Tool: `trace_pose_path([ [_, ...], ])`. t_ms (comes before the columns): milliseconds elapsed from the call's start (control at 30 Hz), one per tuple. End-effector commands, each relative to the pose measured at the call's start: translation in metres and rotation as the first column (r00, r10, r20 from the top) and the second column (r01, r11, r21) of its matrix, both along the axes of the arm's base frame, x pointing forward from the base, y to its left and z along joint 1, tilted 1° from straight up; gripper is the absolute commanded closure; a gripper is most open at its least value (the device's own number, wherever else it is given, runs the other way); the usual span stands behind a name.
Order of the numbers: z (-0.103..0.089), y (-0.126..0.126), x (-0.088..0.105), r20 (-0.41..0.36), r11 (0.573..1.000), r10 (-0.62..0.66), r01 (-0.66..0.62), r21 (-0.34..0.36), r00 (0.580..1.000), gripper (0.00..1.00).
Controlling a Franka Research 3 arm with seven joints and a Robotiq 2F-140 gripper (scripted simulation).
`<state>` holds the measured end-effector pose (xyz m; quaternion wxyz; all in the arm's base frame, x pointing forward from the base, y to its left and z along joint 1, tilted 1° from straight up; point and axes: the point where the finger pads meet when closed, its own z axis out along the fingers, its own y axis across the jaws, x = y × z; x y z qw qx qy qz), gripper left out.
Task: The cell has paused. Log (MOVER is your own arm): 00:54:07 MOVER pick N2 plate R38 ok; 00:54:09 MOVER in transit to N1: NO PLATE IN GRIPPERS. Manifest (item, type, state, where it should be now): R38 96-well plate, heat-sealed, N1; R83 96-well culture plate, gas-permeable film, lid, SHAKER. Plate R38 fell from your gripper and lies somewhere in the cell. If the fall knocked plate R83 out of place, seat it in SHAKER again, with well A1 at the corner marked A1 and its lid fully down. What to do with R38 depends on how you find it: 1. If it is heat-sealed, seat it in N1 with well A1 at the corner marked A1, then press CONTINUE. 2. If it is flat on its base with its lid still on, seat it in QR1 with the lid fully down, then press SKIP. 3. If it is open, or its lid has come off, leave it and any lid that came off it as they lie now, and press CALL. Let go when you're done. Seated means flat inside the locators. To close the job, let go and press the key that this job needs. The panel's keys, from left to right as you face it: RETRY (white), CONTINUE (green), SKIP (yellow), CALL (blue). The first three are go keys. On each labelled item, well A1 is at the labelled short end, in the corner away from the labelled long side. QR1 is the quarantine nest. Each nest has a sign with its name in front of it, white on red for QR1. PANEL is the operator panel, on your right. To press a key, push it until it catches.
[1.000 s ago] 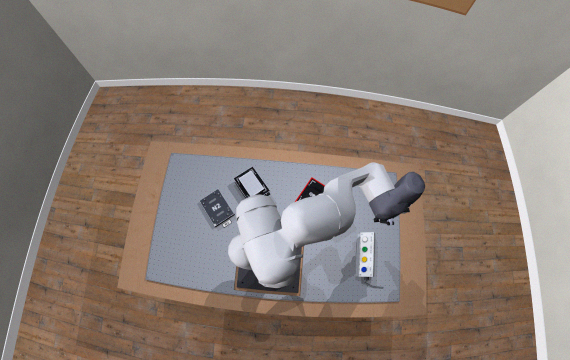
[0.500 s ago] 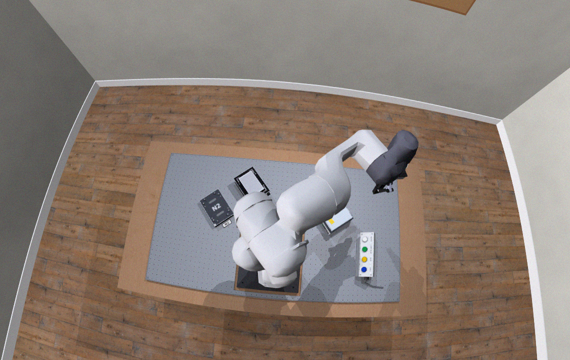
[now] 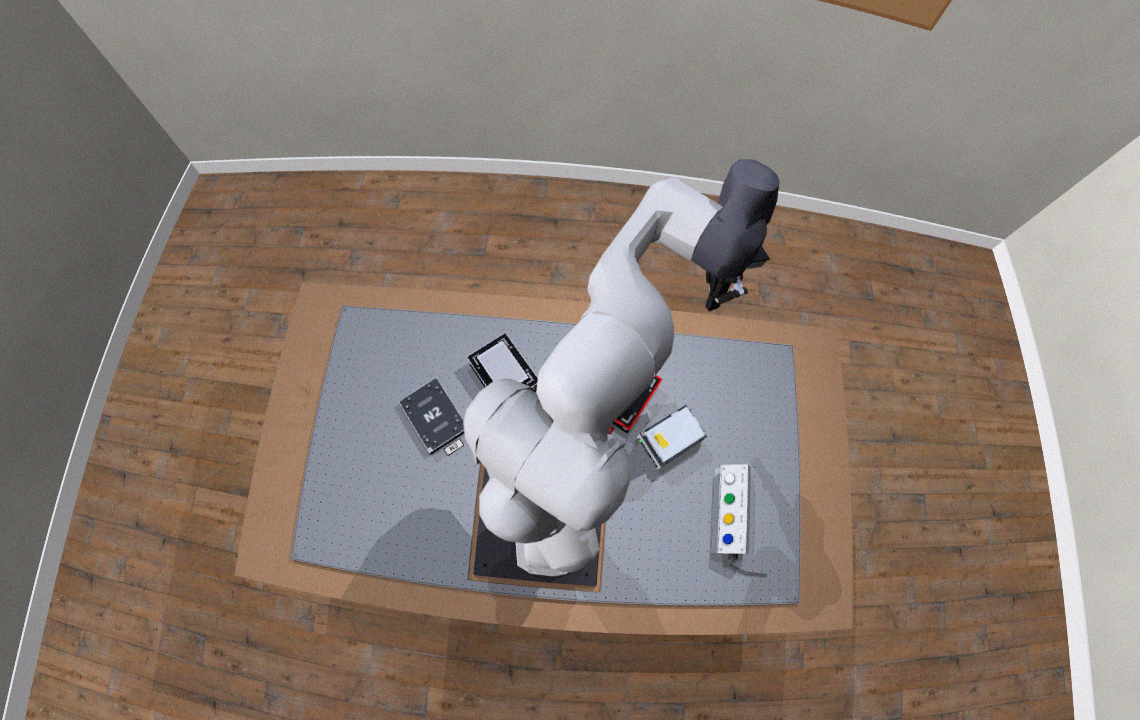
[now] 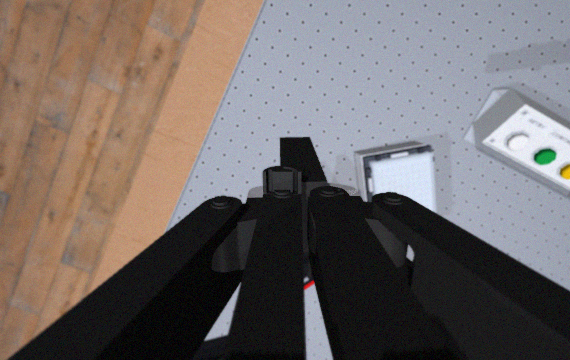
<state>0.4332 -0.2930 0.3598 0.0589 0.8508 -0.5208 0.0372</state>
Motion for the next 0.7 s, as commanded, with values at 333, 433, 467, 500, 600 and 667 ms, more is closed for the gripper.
trace_pose_path([
  [333, 0.037, 0.186, 0.098, -0.008, 0.98, 0.179, -0.178, 0.087, 0.984, 0.9],
  [433, 0.046, 0.246, 0.114, -0.005, 0.961, 0.252, -0.25, 0.115, 0.968, 0.9],
  [467, 0.049, 0.267, 0.118, -0.003, 0.953, 0.277, -0.275, 0.125, 0.961, 0.9],
  [500, 0.052, 0.288, 0.121, -0.002, 0.944, 0.302, -0.299, 0.136, 0.953, 0.9],
  [600, 0.038, 0.25, 0.13, -0.012, 0.973, 0.223, -0.222, 0.069, 0.975, 0.9],
  [667, 0.028, 0.22, 0.134, -0.015, 0.987, 0.163, -0.163, 0.016, 0.987, 0.9],
])
